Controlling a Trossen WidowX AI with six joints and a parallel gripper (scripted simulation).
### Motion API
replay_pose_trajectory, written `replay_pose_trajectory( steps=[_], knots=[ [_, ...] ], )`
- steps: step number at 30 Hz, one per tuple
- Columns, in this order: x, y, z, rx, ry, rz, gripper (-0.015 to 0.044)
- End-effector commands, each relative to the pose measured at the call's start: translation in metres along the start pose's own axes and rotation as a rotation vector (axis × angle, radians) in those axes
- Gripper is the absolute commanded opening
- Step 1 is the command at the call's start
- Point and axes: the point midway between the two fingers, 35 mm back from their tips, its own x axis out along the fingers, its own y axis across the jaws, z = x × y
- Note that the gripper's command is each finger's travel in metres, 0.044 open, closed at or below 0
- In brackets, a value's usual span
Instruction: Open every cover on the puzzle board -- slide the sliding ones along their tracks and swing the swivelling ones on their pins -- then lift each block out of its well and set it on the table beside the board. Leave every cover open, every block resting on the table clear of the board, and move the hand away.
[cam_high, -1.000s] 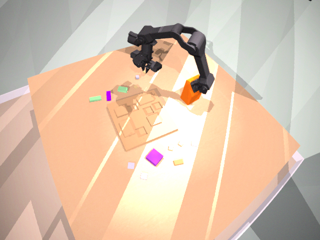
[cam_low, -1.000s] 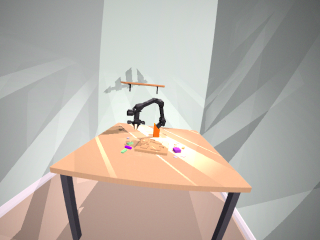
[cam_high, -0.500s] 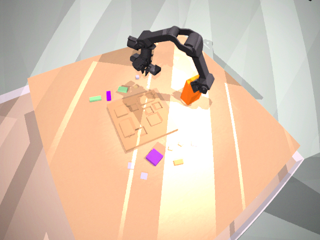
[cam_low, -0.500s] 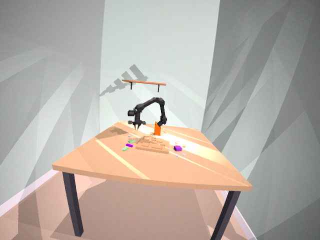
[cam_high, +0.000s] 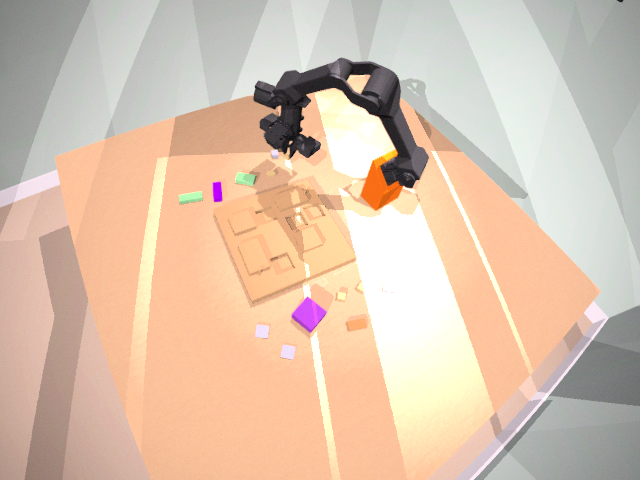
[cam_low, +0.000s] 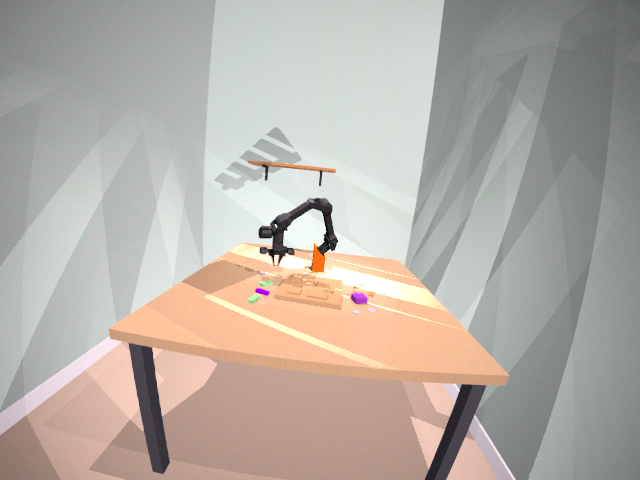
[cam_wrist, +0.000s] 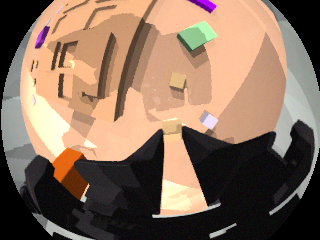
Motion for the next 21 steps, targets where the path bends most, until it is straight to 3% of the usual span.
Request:
replay_pose_trajectory(
  steps=[1,21],
  knots=[
    [0.010,0.002,0.000,0.005,0.000,0.010,0.0080],
    [0.042,0.005,-0.001,0.004,-0.001,0.012,0.0080]
  ],
)
